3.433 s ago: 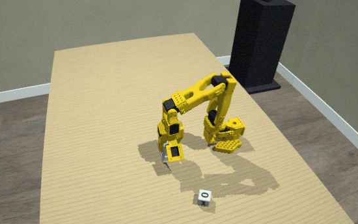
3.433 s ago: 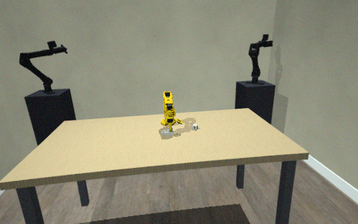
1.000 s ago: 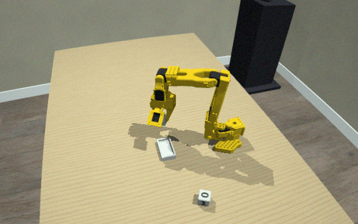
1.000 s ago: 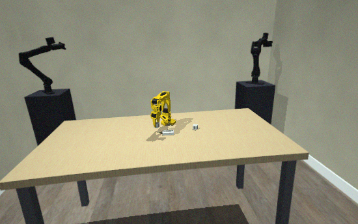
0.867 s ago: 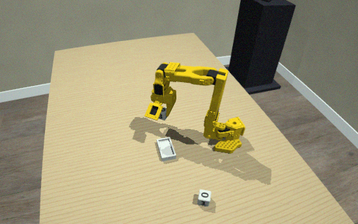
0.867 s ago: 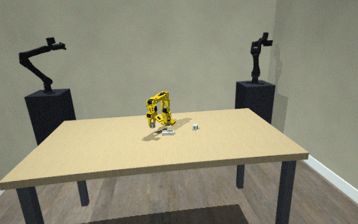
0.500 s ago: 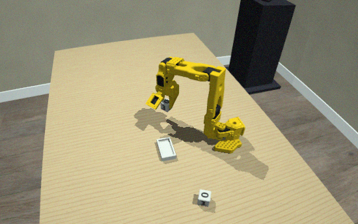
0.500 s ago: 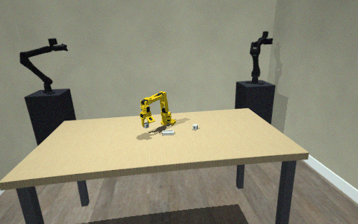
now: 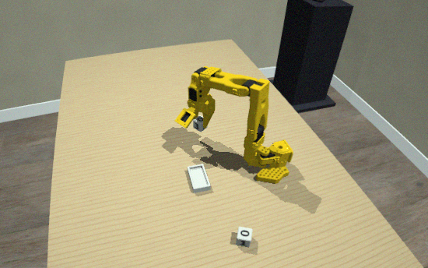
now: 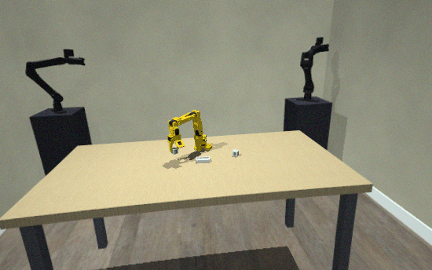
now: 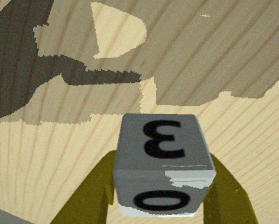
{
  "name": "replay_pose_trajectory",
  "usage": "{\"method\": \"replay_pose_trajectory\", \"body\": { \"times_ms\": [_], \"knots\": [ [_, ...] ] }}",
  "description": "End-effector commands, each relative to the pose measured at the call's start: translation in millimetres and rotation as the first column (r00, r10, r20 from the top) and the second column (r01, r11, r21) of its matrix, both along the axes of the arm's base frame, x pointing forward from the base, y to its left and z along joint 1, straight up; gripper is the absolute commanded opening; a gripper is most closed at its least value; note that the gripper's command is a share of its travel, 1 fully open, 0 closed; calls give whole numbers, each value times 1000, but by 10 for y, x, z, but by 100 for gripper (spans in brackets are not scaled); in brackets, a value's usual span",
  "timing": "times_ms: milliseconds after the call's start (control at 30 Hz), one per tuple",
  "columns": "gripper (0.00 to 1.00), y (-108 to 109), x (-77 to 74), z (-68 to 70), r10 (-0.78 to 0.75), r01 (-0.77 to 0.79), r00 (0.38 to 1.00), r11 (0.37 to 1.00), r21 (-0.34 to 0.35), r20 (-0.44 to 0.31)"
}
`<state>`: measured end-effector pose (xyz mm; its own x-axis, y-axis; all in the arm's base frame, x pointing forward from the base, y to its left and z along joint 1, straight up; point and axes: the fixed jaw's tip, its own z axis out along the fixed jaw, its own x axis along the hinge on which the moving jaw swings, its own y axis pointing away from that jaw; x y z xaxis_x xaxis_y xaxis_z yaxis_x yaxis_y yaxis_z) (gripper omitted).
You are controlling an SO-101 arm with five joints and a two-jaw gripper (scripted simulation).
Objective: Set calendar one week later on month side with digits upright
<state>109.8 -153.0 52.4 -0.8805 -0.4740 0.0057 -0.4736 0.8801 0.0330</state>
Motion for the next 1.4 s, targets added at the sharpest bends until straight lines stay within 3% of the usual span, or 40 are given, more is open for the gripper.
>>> {"method": "replay_pose_trajectory", "body": {
  "times_ms": [0, 900, 1367],
  "knots": [
    [0, -69, 32, 56, -7, 8, 1000, 999, -39, 29],
    [0, -107, 58, 96, 3, -1, 999, 998, -63, 46],
    [0, -109, 60, 36, 3, -1, 999, 998, -63, 46]
  ]
}}
